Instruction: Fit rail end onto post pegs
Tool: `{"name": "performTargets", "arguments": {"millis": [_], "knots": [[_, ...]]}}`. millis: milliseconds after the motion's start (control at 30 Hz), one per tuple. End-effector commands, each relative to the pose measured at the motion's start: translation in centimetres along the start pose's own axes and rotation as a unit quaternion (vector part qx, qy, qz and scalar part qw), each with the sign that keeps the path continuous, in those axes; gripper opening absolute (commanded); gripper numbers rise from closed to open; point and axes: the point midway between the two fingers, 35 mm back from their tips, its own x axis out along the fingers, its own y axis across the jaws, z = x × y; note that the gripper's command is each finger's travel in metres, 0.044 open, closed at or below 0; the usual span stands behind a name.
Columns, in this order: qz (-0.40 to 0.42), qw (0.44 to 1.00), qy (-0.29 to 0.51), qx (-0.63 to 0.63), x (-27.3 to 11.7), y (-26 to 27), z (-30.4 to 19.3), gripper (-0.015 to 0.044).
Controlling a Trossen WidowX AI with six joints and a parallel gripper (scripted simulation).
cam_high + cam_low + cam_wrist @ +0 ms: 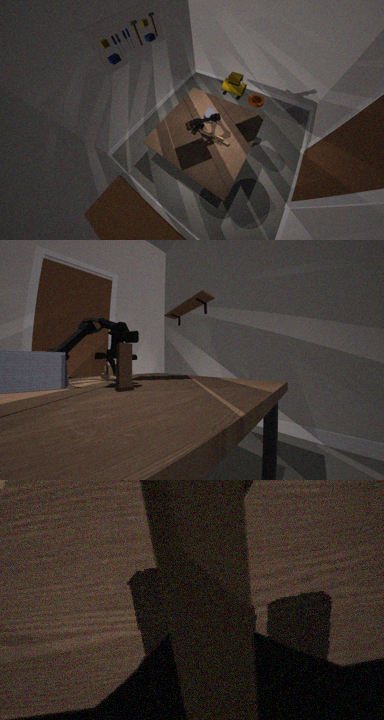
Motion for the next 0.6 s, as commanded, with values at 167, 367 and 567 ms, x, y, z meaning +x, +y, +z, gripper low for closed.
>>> {"name": "performTargets", "arguments": {"millis": [167, 367, 567], "knots": [[-0.002, 1.000, 0.003, 0.000, -0.05, -0.01, 0.24, 0.0000], [-0.002, 1.000, 0.003, 0.000, -0.12, -0.03, 0.33, 0.0000], [-0.002, 1.000, 0.003, 0.000, -0.21, -0.05, 0.34, 0.0000]]}}
